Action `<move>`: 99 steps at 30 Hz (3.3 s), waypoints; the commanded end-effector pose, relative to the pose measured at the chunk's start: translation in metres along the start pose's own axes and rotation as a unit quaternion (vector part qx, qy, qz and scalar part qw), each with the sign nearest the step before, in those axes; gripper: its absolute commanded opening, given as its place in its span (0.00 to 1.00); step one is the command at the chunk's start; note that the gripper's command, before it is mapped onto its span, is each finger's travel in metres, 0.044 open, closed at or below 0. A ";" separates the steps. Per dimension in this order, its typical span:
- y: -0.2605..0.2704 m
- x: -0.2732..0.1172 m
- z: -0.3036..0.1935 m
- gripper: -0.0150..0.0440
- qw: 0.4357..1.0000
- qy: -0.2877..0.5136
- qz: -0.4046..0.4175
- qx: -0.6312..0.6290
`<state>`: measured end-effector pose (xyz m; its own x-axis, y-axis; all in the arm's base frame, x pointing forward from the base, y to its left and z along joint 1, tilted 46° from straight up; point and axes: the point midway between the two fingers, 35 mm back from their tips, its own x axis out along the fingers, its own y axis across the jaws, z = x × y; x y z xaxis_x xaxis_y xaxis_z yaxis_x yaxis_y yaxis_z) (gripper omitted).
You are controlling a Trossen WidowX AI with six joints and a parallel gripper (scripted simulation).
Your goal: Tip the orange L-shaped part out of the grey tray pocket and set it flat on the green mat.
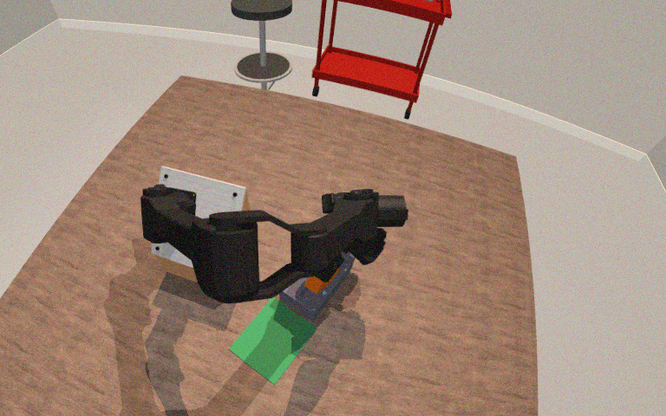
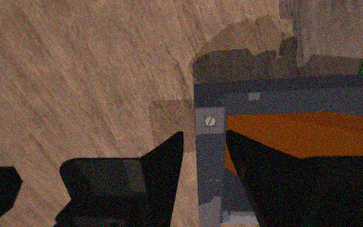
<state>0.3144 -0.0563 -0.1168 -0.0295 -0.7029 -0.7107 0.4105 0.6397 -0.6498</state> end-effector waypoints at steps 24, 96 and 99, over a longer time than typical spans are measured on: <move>0.009 -0.009 -0.001 0.56 1.000 -0.001 -0.004 -0.003; -0.076 -0.107 0.011 0.73 0.704 0.003 -0.004 -0.710; -0.076 -0.107 0.011 0.73 0.704 0.003 -0.004 -0.710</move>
<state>0.3002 -0.0214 -0.0057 -0.0537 -0.7041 -0.7080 -0.7079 0.5269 -0.4703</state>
